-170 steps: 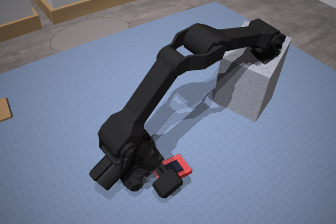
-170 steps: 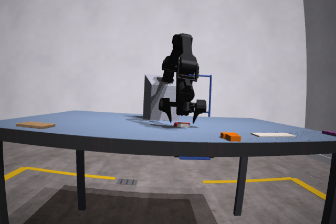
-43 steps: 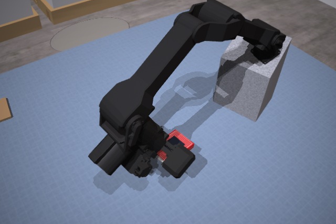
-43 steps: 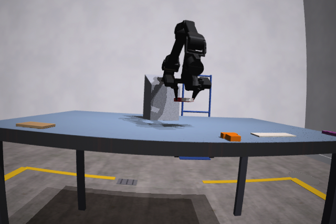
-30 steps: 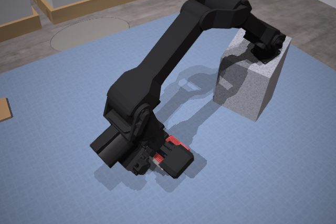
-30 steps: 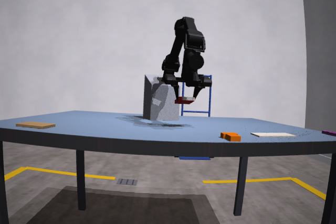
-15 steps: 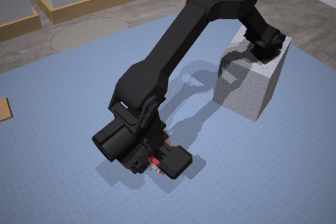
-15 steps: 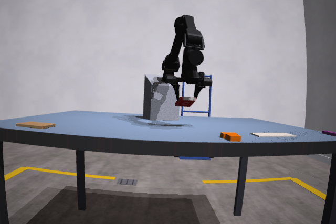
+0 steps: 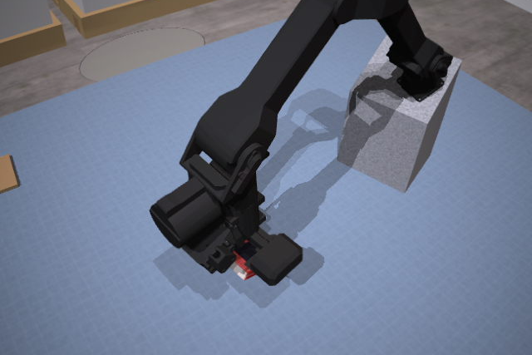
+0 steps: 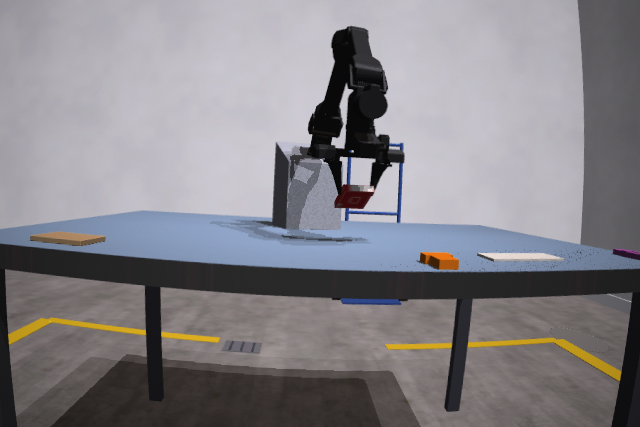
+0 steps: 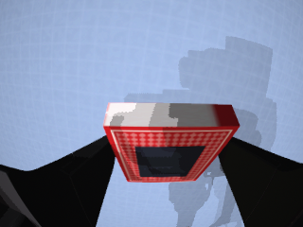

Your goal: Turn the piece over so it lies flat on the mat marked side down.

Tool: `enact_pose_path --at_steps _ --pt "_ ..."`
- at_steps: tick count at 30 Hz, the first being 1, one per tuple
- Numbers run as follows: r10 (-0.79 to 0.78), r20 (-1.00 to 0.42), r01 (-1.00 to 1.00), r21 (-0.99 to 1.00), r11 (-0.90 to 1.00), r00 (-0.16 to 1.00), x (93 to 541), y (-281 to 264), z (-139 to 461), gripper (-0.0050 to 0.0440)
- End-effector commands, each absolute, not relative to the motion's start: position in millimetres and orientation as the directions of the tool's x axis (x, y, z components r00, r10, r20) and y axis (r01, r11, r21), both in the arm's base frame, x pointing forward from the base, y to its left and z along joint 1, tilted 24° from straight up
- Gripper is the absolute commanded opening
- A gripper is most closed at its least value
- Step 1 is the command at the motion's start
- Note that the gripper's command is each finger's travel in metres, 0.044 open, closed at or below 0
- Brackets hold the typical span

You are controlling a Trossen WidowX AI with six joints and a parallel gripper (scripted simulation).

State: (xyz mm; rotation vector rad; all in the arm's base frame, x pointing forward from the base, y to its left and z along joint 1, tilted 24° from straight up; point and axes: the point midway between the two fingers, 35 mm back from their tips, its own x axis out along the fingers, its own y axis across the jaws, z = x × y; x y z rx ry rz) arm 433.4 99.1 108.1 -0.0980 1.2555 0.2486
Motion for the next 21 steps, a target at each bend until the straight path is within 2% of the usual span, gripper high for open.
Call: enact_pose_path --at_steps 1,3,4,18,21 --pt "0.148 -0.926 -0.237 0.066 0.969 0.348 436 100 114 0.0" --pt "0.148 -0.926 -0.237 0.066 0.969 0.348 436 100 114 0.0" --pt "0.138 -0.94 -0.24 0.063 0.969 0.312 435 100 109 0.0" --pt "0.174 -0.862 -0.24 0.063 0.969 0.477 447 102 117 0.0" --pt "0.166 -0.88 -0.243 0.06 0.968 0.445 446 102 113 0.0"
